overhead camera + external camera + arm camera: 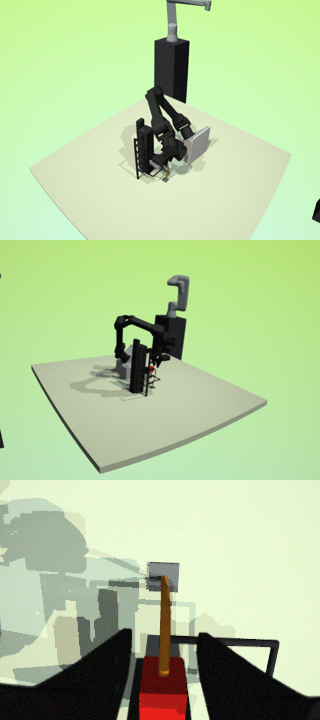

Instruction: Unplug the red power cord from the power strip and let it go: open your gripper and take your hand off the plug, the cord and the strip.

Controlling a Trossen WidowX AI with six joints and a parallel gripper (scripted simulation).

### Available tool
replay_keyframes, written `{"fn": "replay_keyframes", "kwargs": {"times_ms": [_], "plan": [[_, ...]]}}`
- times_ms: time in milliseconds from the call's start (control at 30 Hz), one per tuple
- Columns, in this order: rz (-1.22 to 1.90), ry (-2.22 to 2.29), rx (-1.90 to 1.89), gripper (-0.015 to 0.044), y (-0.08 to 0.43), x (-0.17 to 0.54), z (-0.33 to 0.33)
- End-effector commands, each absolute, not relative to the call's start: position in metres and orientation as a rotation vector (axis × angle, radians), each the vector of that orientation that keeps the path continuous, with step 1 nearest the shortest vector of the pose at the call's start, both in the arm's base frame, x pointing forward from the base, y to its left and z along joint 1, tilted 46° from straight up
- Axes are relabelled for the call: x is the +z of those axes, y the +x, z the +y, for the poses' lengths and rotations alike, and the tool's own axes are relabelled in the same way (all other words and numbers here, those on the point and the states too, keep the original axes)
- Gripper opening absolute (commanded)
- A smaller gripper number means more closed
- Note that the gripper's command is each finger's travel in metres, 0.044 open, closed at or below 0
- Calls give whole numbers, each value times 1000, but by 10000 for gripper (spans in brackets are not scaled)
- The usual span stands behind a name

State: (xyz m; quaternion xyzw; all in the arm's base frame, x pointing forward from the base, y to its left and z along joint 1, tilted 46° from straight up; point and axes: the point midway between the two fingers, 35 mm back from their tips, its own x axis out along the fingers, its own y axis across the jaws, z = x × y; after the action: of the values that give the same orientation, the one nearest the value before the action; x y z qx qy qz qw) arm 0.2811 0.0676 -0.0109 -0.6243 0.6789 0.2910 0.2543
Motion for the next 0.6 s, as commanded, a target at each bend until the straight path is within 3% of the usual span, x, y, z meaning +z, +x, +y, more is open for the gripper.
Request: {"fn": "replay_keyframes", "kwargs": {"times_ms": [0,567], "plan": [[1844,-1704,788,160,282,-10,67],[1821,-1735,813,160,282,5,66]]}}
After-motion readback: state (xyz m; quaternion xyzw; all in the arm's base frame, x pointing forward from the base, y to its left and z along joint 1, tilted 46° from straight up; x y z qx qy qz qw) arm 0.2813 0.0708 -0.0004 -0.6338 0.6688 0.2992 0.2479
